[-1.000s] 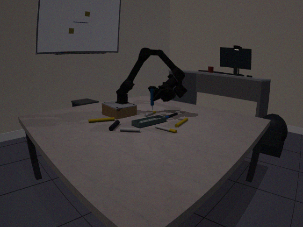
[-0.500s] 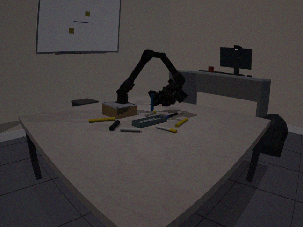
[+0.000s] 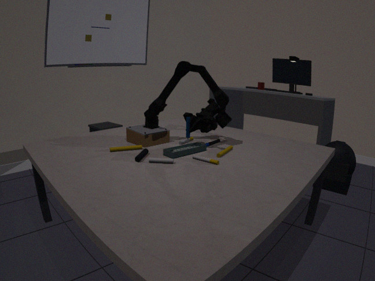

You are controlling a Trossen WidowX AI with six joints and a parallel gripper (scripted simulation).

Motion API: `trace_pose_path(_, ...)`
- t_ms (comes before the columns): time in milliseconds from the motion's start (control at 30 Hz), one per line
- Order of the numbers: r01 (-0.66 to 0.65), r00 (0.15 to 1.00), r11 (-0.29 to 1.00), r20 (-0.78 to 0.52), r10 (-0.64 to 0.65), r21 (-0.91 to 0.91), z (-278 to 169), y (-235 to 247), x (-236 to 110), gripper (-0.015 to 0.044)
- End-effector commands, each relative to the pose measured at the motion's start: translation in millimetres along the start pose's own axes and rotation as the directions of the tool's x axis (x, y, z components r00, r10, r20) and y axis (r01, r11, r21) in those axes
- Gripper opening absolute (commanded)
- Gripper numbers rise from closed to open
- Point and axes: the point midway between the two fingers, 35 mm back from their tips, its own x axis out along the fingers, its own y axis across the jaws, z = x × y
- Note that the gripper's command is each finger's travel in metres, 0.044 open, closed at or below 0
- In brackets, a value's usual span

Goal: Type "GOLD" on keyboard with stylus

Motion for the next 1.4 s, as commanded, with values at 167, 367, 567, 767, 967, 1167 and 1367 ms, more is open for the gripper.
trace_pose_path(167, 0.004, 1.000, 1.000, -0.003, -0.004, -0.003, 1.8, -4.1, -0.1, 0.0081)
trace_pose_path(367, 0.004, 1.000, 1.000, -0.003, -0.004, -0.003, 3.5, -4.1, 0.8, 0.0081)
trace_pose_path(567, 0.004, 1.000, 1.000, -0.003, -0.004, -0.003, 7.0, -4.1, 2.8, 0.0081)
trace_pose_path(767, 0.004, 1.000, 1.000, -0.003, -0.004, -0.003, 10.1, -4.0, 4.6, 0.0081)
trace_pose_path(967, 0.004, 1.000, 1.000, -0.003, -0.004, -0.003, 12.0, -4.0, 5.7, 0.0081)
trace_pose_path(1167, 0.004, 1.000, 1.000, -0.003, -0.004, -0.003, 14.3, -4.0, 7.1, 0.0081)
trace_pose_path(1367, 0.004, 1.000, 1.000, -0.003, -0.004, -0.003, 16.6, -4.0, 8.4, 0.0081)
